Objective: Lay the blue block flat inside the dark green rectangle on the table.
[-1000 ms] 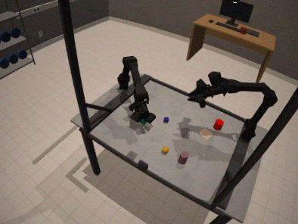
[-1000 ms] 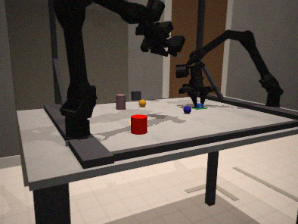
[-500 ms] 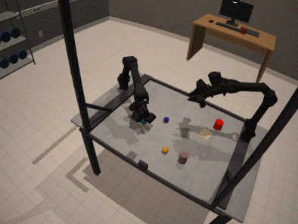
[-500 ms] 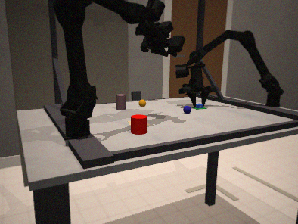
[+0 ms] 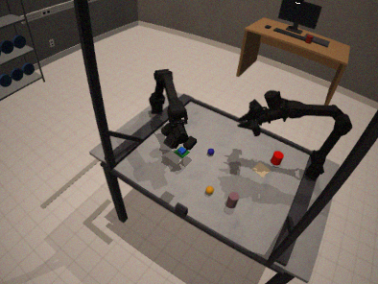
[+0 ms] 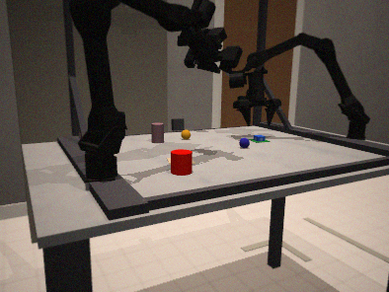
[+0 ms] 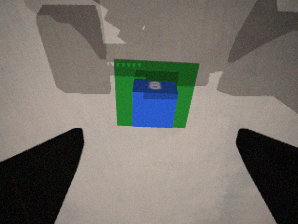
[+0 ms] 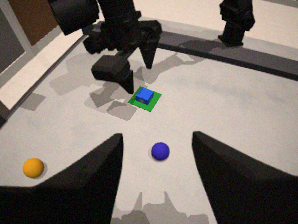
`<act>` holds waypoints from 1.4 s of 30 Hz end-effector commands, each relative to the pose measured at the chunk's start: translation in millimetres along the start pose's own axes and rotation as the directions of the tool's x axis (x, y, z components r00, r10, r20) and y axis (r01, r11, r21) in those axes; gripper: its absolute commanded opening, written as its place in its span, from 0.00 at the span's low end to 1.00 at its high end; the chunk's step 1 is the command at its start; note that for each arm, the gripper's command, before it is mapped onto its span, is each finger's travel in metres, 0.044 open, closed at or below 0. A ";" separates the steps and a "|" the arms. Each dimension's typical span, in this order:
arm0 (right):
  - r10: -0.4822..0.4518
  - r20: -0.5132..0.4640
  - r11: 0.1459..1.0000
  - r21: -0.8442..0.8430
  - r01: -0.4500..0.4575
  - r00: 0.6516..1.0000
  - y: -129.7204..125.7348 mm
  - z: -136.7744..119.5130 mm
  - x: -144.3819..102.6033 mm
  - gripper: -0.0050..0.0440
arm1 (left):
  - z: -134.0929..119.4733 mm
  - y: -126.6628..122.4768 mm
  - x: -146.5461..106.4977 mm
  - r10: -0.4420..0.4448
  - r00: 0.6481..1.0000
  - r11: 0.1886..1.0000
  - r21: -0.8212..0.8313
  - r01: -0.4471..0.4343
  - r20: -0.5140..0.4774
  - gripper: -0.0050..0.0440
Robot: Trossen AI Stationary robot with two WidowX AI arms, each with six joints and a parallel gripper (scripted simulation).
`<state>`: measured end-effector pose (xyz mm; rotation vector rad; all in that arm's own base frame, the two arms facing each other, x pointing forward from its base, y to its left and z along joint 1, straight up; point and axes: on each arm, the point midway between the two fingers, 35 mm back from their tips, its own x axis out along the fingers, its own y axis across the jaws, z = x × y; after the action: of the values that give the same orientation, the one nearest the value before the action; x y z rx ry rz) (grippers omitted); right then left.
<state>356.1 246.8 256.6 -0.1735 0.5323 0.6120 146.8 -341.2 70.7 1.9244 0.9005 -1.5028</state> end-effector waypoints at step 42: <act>-0.588 0.479 0.808 0.311 0.500 0.652 -175.0 -32.6 -190.9 0.51 | -39.4 -27.4 -64.3 0.330 0.868 0.410 -0.884 0.222 0.371 1.00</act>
<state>316.1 -0.4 322.7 -0.0015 -0.0484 -0.0040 140.1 -306.0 131.9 0.6817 1.0920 -0.9682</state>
